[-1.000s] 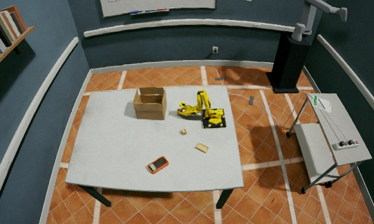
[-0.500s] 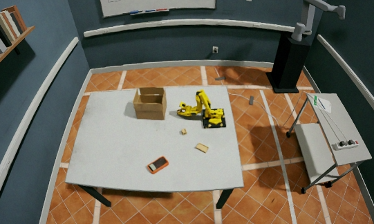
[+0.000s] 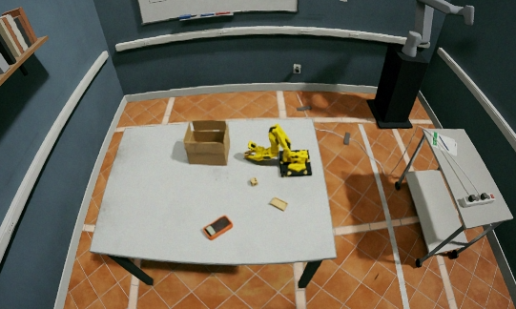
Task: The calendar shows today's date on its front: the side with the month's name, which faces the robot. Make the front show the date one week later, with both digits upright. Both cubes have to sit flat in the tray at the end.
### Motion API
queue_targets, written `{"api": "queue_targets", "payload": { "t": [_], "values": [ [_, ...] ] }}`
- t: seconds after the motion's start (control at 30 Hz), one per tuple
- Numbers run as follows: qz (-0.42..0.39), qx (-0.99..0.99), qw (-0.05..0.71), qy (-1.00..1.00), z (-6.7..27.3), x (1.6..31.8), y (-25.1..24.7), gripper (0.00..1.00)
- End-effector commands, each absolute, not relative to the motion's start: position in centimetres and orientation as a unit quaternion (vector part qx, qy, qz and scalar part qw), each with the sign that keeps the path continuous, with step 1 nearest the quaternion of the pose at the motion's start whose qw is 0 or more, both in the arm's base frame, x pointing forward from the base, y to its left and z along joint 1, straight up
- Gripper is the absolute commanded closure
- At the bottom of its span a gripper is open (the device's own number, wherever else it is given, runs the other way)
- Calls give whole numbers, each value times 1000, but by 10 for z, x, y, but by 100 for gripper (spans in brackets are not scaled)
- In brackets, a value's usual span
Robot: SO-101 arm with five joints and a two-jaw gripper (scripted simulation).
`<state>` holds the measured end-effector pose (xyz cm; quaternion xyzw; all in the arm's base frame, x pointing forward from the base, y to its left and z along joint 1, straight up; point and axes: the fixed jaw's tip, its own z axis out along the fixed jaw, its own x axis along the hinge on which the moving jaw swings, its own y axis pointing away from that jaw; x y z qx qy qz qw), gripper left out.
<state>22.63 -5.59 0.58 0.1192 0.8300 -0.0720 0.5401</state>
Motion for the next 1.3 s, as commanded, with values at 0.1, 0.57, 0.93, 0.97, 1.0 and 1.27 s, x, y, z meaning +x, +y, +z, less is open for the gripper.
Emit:
{"api": "queue_targets", "payload": {
  "t": [0.1, 0.57, 0.93, 0.97, 1.0, 1.27],
  "values": [
    [-78, 119, 548, 824, 6, 228, -59, 100],
    [-78, 119, 548, 824, 6, 228, -59, 84],
    [-78, 119, 548, 824, 6, 228, -59, 82],
    [-78, 119, 548, 824, 6, 228, -59, 81],
    [-78, 119, 548, 824, 6, 228, -59, 80],
    [-78, 119, 548, 824, 6, 228, -59, 74]
  ]
}}
